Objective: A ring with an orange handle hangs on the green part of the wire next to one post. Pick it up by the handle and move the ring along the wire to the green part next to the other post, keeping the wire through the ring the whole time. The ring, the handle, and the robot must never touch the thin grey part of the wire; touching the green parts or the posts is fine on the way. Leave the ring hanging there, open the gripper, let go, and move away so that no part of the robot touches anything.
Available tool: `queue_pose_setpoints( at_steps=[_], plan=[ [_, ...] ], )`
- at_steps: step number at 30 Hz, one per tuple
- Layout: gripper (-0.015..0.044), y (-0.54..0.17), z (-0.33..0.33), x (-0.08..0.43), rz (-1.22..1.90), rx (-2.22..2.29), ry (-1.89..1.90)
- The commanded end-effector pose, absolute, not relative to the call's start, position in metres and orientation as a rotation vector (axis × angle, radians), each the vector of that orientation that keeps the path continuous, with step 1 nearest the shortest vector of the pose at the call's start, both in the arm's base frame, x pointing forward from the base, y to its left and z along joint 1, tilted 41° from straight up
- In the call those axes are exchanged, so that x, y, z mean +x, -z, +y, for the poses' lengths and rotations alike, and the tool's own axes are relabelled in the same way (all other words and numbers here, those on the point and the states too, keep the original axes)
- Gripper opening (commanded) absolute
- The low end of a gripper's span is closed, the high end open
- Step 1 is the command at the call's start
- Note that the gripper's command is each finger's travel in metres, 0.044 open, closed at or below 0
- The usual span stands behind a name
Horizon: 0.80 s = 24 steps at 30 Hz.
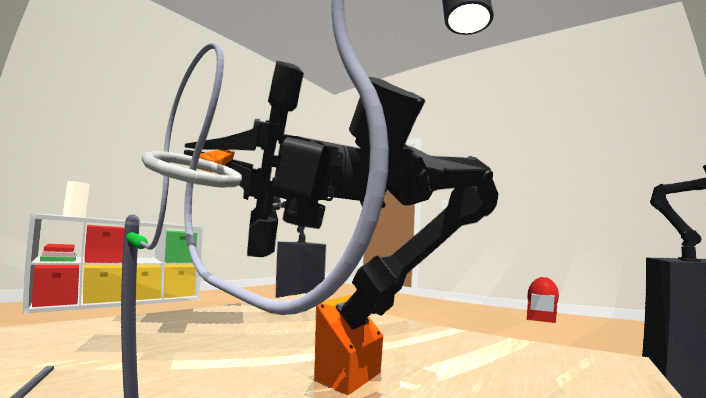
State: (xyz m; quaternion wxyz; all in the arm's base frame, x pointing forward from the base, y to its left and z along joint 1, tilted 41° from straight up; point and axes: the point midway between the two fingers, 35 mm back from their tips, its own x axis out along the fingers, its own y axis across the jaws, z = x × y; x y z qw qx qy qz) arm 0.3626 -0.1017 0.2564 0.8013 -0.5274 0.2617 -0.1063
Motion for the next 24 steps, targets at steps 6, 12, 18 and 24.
queue_pose_setpoints(
  at_steps=[6,12,18,24],
  plan=[
    [-0.0150,-0.275,-0.107,0.363,0.553,-1.200,0.258],
    [-0.0150,-0.281,-0.108,0.363,0.553,-1.206,0.260],
    [-0.0150,-0.282,-0.108,0.363,0.555,-1.165,0.249],
    [-0.0150,-0.279,-0.106,0.363,0.557,-1.083,0.227]
  ],
)
